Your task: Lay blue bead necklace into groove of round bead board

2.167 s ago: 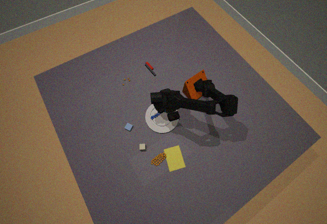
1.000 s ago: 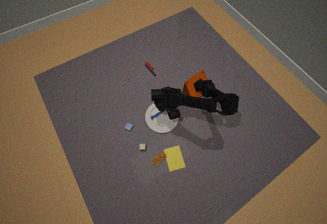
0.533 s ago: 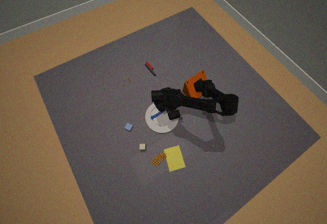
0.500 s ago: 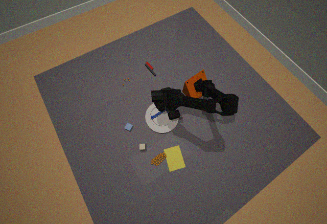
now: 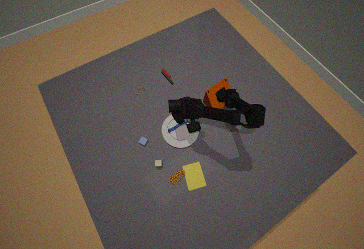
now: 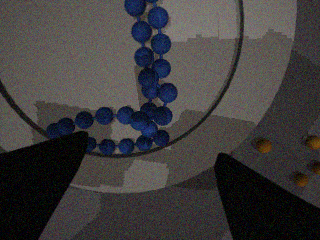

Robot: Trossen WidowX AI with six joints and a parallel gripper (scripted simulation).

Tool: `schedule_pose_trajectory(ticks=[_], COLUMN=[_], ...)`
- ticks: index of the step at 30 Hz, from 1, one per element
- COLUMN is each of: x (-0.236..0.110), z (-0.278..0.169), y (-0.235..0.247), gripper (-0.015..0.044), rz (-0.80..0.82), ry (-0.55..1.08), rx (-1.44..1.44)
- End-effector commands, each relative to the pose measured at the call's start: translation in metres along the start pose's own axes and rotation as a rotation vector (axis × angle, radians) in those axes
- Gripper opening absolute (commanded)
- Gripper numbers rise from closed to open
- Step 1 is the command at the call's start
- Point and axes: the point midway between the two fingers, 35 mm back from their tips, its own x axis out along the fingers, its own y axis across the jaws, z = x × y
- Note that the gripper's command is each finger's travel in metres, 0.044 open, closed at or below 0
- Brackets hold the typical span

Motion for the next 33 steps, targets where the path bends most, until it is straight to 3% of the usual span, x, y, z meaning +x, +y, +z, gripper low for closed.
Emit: schedule_pose_trajectory(ticks=[1,19,27,31,33], x=[-0.001,-0.009,-0.03,-0.033,-0.033], z=[0.0,0.0,0.009,0.009,0.009], y=[0.0,0.0,0.037,0.042,0.042], gripper=[0.044,0.044,0.023,0.0125,0.012], rz=[-0.001,-0.003,-0.002,-0.002,-0.002], ry=[0.0,0.0,0.0,0.0,0.0], rx=[-0.002,-0.005,0.548,0.605,0.605])
